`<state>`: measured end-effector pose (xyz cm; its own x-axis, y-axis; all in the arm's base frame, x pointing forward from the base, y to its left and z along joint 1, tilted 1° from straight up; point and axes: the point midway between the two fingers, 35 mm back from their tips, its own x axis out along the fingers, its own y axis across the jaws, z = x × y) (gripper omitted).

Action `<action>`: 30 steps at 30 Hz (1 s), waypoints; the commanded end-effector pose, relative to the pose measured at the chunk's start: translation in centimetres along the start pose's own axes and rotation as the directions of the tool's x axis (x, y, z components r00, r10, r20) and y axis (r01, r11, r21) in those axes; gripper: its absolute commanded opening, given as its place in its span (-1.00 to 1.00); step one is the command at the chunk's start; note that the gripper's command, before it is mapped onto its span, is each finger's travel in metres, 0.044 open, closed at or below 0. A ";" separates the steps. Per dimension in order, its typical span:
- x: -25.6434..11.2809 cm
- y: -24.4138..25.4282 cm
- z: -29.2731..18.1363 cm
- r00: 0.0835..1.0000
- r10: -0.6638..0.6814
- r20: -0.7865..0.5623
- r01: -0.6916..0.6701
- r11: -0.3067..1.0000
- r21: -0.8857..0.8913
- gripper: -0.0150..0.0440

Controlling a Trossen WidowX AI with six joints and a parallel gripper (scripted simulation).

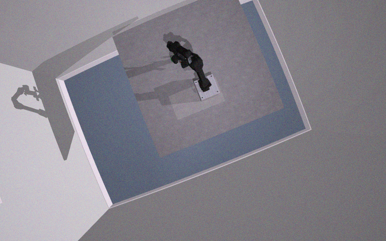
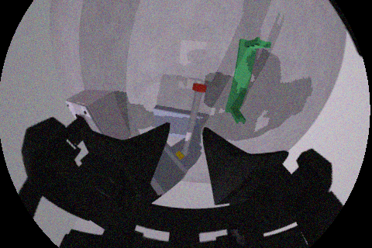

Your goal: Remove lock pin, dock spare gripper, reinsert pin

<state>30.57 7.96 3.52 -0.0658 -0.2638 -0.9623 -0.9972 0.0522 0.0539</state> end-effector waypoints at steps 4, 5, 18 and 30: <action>-1.6 0.1 0.7 1.000 0.000 -0.001 0.000 1.000 -0.001 0.19; -1.8 0.1 0.8 1.000 0.000 -0.002 0.000 1.000 -0.002 0.19; -4.7 0.2 1.9 1.000 -0.003 -0.010 0.003 1.000 -0.010 0.19; -4.7 0.2 1.8 1.000 -0.006 -0.013 0.006 1.000 -0.013 0.99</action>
<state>30.70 10.94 7.56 -0.0618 -0.2772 -0.9588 -0.9978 0.0417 0.0523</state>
